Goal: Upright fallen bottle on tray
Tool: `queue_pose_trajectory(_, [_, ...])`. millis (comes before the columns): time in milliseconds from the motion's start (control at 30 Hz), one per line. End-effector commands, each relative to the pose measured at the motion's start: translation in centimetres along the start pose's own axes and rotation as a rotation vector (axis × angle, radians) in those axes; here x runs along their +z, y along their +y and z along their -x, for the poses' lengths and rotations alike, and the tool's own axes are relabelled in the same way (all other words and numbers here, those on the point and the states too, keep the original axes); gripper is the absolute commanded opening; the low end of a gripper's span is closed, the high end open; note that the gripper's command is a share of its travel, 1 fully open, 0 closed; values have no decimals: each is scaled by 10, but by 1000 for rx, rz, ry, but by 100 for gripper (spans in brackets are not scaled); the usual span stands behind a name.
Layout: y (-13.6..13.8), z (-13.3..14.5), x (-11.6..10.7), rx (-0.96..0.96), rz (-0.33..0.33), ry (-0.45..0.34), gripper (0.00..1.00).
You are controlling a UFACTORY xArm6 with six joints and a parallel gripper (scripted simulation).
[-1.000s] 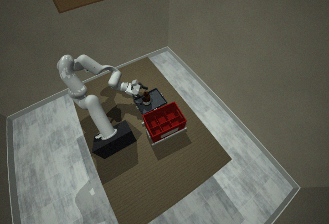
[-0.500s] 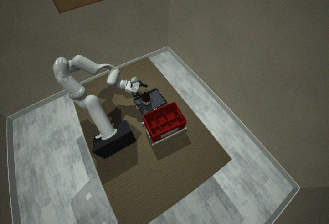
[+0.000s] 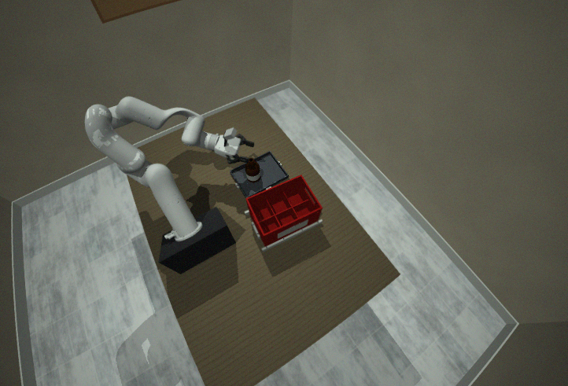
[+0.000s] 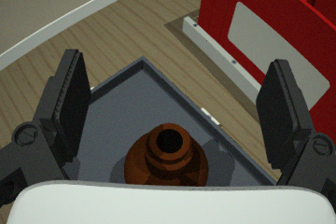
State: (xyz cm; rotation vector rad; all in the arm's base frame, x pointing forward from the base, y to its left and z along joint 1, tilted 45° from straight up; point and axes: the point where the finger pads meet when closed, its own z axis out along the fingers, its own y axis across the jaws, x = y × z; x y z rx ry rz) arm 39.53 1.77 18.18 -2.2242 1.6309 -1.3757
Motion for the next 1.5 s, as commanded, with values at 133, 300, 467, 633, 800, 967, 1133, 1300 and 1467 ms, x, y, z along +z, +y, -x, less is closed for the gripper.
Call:
queue_pose_trajectory(133, [-1,-12,-2,2,0,0,100])
queue_pose_trajectory(300, [-1,-16,-3,2,0,0,100])
queue_pose_trajectory(467, [-1,-17,-3,2,0,0,100])
queue_pose_trajectory(633, [-1,-18,-3,2,-1,0,100])
queue_pose_trajectory(800, [-1,-18,-3,2,-1,0,0])
queue_pose_trajectory(967, [-1,-18,-3,2,-1,0,0])
queue_pose_trajectory(1133, [-1,-18,-3,2,-1,0,0])
queue_pose_trajectory(1300, [-1,-18,-3,2,-1,0,0])
queue_pose_trajectory(1467, [-1,-18,-3,2,-1,0,0])
